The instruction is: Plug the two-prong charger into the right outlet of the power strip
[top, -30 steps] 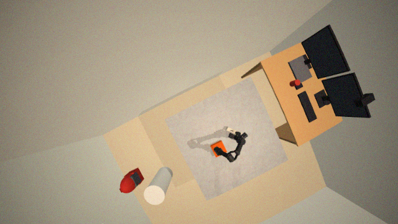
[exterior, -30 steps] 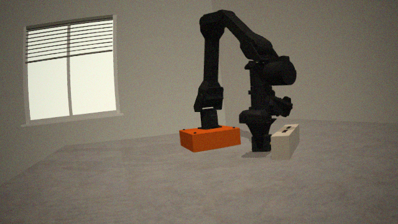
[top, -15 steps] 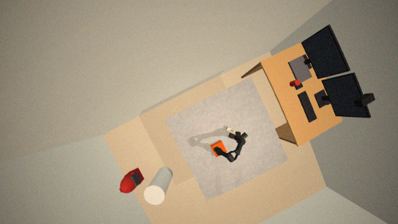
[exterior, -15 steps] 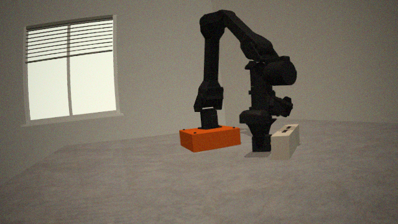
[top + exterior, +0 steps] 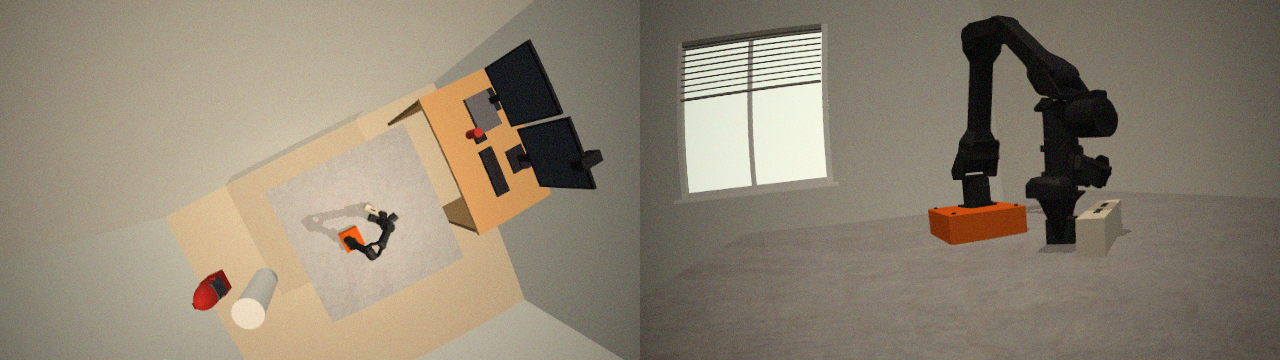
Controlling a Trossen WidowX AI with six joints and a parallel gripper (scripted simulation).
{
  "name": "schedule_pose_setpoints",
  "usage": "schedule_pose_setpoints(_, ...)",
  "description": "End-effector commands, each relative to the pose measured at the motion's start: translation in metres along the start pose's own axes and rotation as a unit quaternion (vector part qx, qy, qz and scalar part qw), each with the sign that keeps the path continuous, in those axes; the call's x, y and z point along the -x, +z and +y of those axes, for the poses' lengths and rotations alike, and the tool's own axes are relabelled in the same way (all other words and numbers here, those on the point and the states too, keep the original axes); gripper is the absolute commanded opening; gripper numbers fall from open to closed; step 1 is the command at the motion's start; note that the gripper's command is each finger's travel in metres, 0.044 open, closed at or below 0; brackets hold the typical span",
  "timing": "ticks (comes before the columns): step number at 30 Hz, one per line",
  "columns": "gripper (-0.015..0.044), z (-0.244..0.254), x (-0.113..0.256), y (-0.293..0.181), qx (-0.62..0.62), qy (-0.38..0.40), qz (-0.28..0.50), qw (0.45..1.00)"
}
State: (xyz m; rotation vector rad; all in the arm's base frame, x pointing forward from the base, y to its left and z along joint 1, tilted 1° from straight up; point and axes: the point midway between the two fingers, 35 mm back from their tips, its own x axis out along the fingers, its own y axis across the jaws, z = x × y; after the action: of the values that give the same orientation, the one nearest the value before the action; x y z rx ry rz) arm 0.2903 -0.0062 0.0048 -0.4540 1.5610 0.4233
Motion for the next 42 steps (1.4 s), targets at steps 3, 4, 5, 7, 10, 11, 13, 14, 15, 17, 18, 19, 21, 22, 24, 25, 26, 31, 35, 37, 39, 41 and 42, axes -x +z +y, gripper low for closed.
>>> schedule_pose_setpoints(3, 0.0, -0.0009, 0.0012, 0.0, -0.003, -0.002, -0.001, 1.0)
schedule_pose_setpoints(4, 0.0, -0.0009, 0.0012, 0.0, -0.003, -0.002, -0.001, 1.0)
schedule_pose_setpoints(5, 0.0, -0.0009, 0.0012, 0.0, -0.003, -0.002, -0.001, 1.0)
schedule_pose_setpoints(7, 0.0, -0.0009, 0.0012, -0.0001, -0.003, -0.002, -0.001, 1.0)
schedule_pose_setpoints(10, 0.0, -0.0008, 0.0012, 0.0001, -0.003, -0.002, -0.001, 1.0)
schedule_pose_setpoints(11, 0.0, -0.0008, 0.0012, 0.0003, -0.003, -0.002, -0.001, 1.0)
schedule_pose_setpoints(13, 0.0, -0.0008, 0.0012, 0.0008, -0.003, -0.002, -0.001, 1.0)
schedule_pose_setpoints(14, 0.0, -0.0008, 0.0012, 0.0012, -0.003, -0.002, -0.001, 1.0)
schedule_pose_setpoints(15, 0.0, -0.0007, 0.0012, 0.0015, -0.003, -0.002, -0.001, 1.0)
schedule_pose_setpoints(17, 0.0, -0.0007, 0.0012, 0.0022, -0.003, -0.002, -0.001, 1.0)
schedule_pose_setpoints(18, 0.0, -0.0007, 0.0012, 0.0026, -0.003, -0.002, -0.001, 1.0)
schedule_pose_setpoints(19, 0.0, -0.0007, 0.0013, 0.0029, -0.003, -0.002, -0.001, 1.0)
schedule_pose_setpoints(21, 0.0, -0.0007, 0.0013, 0.0034, -0.003, -0.002, -0.001, 1.0)
schedule_pose_setpoints(22, 0.0, -0.0007, 0.0014, 0.0035, -0.003, -0.002, -0.001, 1.0)
schedule_pose_setpoints(24, 0.0, -0.0008, 0.0015, 0.0036, -0.003, -0.002, -0.001, 1.0)
schedule_pose_setpoints(25, 0.0, -0.0008, 0.0016, 0.0036, -0.003, -0.002, -0.001, 1.0)
schedule_pose_setpoints(26, 0.0, -0.0009, 0.0017, 0.0037, -0.003, -0.002, -0.001, 1.0)
schedule_pose_setpoints(31, 0.0, -0.0013, 0.0023, 0.0038, -0.003, -0.002, -0.001, 1.0)
schedule_pose_setpoints(35, 0.0, -0.0015, 0.0026, 0.0039, -0.003, -0.002, -0.001, 1.0)
schedule_pose_setpoints(37, 0.0, -0.0017, 0.0028, 0.0039, -0.003, -0.002, -0.001, 1.0)
schedule_pose_setpoints(39, 0.0, -0.0018, 0.0029, 0.0039, -0.003, -0.002, -0.001, 1.0)
schedule_pose_setpoints(41, 0.0, -0.0019, 0.003, 0.0039, -0.003, -0.002, -0.001, 1.0)
schedule_pose_setpoints(42, 0.0, -0.0019, 0.0029, 0.0039, -0.003, -0.002, -0.001, 1.0)
